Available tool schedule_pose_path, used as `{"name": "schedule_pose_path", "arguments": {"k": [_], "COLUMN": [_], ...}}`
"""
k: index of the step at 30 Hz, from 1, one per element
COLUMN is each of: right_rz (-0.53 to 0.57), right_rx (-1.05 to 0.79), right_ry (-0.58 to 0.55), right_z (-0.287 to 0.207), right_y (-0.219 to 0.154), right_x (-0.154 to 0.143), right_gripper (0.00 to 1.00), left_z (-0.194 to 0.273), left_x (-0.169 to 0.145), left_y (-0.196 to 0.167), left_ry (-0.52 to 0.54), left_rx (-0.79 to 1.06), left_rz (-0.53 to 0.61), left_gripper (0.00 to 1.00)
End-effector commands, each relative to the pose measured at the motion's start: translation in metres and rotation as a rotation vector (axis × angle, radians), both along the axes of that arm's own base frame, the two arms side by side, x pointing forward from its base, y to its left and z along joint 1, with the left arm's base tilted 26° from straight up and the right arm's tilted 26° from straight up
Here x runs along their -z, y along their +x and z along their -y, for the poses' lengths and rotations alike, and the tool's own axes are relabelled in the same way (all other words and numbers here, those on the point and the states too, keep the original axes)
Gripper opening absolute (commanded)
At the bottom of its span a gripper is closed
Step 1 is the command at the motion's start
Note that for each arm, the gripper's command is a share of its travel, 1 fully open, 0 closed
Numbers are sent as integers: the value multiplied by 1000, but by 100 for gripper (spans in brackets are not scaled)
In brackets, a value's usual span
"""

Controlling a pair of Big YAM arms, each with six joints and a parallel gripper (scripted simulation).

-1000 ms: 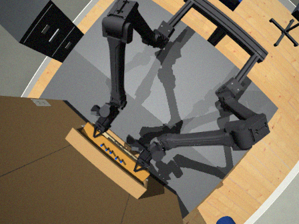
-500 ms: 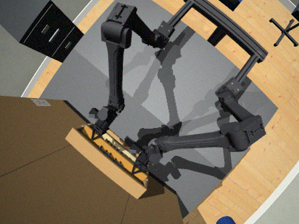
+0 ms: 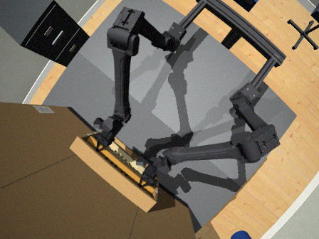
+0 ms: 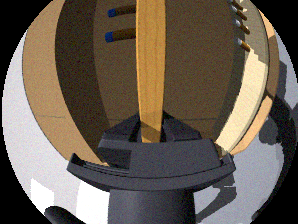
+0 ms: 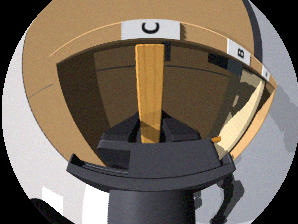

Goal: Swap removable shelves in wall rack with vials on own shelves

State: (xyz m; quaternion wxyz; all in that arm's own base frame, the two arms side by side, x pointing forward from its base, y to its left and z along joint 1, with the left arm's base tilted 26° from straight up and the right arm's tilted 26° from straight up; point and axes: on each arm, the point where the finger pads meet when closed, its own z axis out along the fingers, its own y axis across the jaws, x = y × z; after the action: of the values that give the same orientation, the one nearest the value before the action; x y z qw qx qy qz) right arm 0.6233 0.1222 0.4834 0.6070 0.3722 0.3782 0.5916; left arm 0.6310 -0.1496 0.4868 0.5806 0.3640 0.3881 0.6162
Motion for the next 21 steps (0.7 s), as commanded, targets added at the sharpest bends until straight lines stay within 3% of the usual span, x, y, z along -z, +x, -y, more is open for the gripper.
{"name": "schedule_pose_path", "arguments": {"k": [1,5,10,16,17,21], "right_rz": [82,79,38,50,52,52], "right_rx": [-9,-8,-2,-10,-11,-11], "right_ry": [22,21,8,-2,-3,-4], "right_z": [-1,-1,0,-6,-7,-7], "right_y": [9,8,-2,-19,-22,-25], "right_x": [-47,-45,-21,-20,-19,-17], "right_gripper": [12,12,12,80,84,84], "left_z": [1,1,1,7,7,7], "left_x": [-42,-41,-21,-20,-19,-16], "left_y": [7,6,-1,-19,-22,-27], "left_ry": [-27,-26,-13,-3,-2,-2], "left_rx": [10,9,6,14,15,14], "left_rz": [67,65,36,48,49,49], "left_gripper": [12,12,12,80,84,84]}}
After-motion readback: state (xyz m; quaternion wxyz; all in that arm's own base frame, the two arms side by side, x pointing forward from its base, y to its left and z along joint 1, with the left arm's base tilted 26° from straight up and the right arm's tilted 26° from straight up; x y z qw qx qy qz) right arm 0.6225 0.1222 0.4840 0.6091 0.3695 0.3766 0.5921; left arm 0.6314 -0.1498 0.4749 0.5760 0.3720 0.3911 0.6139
